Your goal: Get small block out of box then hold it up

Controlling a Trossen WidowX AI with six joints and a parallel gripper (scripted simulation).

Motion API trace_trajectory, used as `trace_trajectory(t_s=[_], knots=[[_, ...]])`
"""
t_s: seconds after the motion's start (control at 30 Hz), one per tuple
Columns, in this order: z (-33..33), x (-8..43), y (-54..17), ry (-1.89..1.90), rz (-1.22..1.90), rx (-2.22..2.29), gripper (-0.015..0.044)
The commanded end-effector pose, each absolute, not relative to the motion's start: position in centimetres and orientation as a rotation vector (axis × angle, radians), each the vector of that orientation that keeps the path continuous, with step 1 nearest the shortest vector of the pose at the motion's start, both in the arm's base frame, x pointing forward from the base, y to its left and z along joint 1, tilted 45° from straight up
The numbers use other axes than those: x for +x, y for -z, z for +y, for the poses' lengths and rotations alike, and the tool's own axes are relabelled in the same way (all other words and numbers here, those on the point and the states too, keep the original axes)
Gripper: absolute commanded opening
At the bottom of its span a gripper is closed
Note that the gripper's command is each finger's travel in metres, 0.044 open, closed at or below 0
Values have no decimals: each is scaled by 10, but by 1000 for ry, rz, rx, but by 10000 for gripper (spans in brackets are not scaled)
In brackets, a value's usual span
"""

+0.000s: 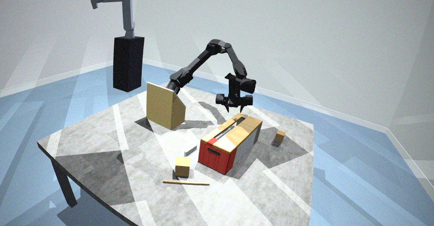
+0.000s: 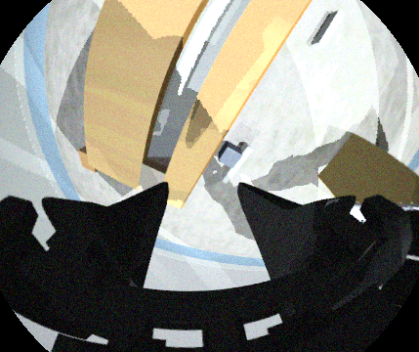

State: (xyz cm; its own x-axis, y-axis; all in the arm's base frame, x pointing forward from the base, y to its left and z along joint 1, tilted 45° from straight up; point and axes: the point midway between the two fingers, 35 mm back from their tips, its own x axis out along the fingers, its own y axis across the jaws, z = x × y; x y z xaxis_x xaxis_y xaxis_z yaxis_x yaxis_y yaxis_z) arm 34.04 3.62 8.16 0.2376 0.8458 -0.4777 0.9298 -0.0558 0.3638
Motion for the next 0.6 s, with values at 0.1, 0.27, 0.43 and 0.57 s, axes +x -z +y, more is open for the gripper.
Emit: trace_trajectory(t_s=[0.1, 0.27, 0.43, 0.57], knots=[[44, 330, -86, -370, 1350, 1161, 285], [47, 324, -89, -644, 1134, 654, 285], [49, 320, -91, -801, 960, 273, 285], [50, 318, -93, -889, 844, 29, 285]])
